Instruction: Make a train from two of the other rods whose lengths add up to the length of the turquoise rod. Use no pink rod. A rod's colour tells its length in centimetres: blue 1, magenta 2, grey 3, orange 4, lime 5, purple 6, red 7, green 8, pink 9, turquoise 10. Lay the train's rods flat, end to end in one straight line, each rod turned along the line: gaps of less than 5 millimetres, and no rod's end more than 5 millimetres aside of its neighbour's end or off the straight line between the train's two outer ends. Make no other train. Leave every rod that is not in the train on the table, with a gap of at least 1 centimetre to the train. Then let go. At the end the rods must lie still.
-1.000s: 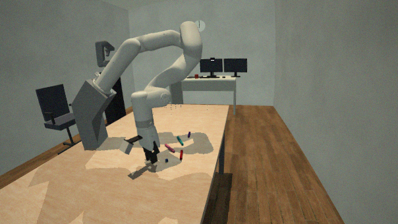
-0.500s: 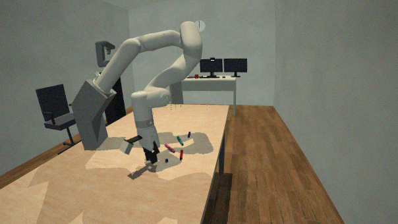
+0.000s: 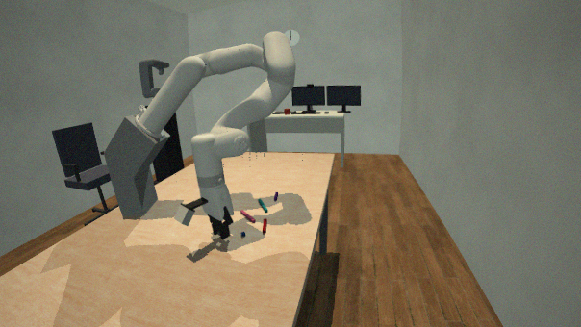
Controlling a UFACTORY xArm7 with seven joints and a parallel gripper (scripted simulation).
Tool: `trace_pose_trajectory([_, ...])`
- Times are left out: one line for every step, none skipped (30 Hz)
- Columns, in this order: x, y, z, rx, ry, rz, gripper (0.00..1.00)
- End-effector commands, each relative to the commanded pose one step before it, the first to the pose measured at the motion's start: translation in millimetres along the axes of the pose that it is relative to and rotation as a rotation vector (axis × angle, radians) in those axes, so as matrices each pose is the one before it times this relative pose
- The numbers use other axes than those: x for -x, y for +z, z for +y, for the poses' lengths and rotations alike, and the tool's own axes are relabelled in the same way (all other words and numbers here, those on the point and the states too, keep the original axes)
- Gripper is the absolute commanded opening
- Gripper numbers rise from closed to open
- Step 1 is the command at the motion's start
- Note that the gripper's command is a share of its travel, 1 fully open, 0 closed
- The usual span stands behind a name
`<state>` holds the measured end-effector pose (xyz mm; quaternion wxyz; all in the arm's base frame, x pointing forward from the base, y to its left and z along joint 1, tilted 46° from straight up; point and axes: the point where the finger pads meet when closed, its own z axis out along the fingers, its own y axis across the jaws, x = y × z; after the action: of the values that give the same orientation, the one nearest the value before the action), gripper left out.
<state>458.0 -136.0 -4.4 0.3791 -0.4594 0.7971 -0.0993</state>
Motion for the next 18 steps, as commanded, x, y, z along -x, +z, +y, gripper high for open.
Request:
trace_pose_trajectory([-0.86,0.89,-0.66,-0.00184,0.00114,0.00162,0.27])
trace_pose_trajectory([0.0,0.0,0.0,0.0,0.0,0.0,0.27])
trace_pose_trajectory([0.0,0.0,0.0,0.0,0.0,0.0,0.27])
trace_pose_trajectory([0.0,0.74,0.0,0.0,0.0,0.0,0.27])
trace_pose_trajectory([0.0,0.82,0.0,0.0,0.0,0.0,0.27])
trace_pose_trajectory([0.0,0.86,0.0,0.0,0.0,0.0,0.27])
trace_pose_trajectory([0.0,0.89,0.0,0.0,0.0,0.0,0.27])
trace_pose_trajectory([0.0,0.89,0.0,0.0,0.0,0.0,0.27])
trace_pose_trajectory([0.0,0.87,0.0,0.0,0.0,0.0,0.27])
trace_pose_trajectory([0.0,0.82,0.0,0.0,0.0,0.0,0.27])
trace_pose_trajectory([0.0,0.75,0.0,0.0,0.0,0.0,0.27])
trace_pose_trajectory([0.0,0.66,0.0,0.0,0.0,0.0,0.27])
trace_pose_trajectory([0.0,0.56,0.0,0.0,0.0,0.0,0.27])
trace_pose_trajectory([0.0,0.45,0.0,0.0,0.0,0.0,0.27])
trace_pose_trajectory([0.0,0.33,0.0,0.0,0.0,0.0,0.27])
trace_pose_trajectory([0.0,0.22,0.0,0.0,0.0,0.0,0.27])
trace_pose_trajectory([0.0,0.13,0.0,0.0,0.0,0.0,0.27])
trace_pose_trajectory([0.0,0.05,0.0,0.0,0.0,0.0,0.27])
